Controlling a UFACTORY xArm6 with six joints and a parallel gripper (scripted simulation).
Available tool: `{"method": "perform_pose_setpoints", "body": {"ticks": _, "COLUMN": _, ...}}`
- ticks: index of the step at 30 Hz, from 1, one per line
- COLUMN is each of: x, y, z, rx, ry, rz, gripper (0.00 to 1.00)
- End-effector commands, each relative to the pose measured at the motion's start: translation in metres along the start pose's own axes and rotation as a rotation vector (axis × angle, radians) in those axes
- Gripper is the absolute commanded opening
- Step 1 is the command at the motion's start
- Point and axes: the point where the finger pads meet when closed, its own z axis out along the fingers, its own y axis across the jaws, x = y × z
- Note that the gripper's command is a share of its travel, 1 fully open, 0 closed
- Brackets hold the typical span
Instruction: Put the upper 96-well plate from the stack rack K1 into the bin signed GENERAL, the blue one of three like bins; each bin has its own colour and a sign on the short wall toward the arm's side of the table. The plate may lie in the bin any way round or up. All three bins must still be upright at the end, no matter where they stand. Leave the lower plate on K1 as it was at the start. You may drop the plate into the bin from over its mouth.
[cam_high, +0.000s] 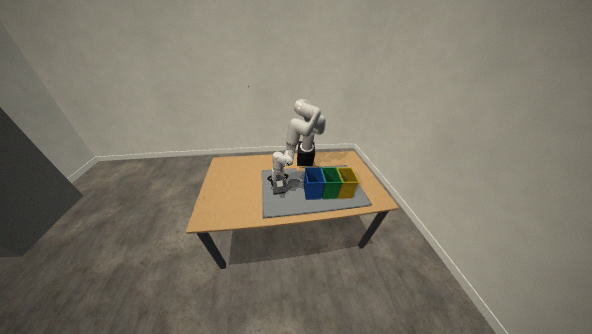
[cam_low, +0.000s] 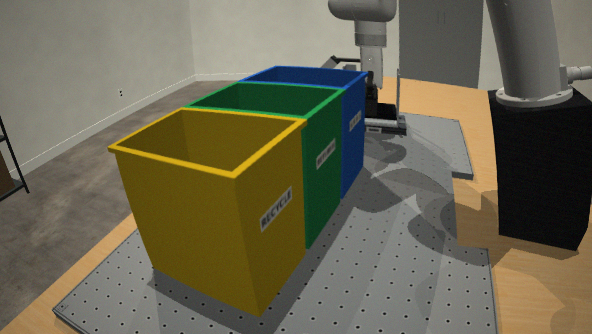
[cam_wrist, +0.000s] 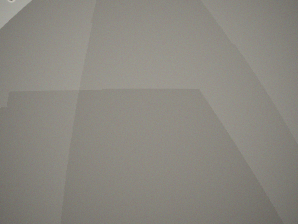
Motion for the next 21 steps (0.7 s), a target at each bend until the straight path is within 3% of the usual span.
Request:
{"method": "perform_pose_setpoints", "body": {"ticks": 1, "x": 0.0008, "y": 0.0009, "z": -0.0007, "rx": -0.002, "ry": 0.002, "rz": 0.000, "gripper": 1.00}}
{"method": "perform_pose_setpoints", "body": {"ticks": 4, "x": 0.0008, "y": 0.0009, "z": -0.0007, "rx": -0.002, "ry": 0.002, "rz": 0.000, "gripper": 1.00}}
{"method": "perform_pose_setpoints", "body": {"ticks": 5, "x": 0.0007, "y": 0.0008, "z": -0.0012, "rx": -0.002, "ry": 0.002, "rz": 0.000, "gripper": 0.00}}
{"method": "perform_pose_setpoints", "body": {"ticks": 21, "x": 0.0007, "y": 0.0008, "z": -0.0012, "rx": -0.002, "ry": 0.002, "rz": 0.000, "gripper": 0.00}}
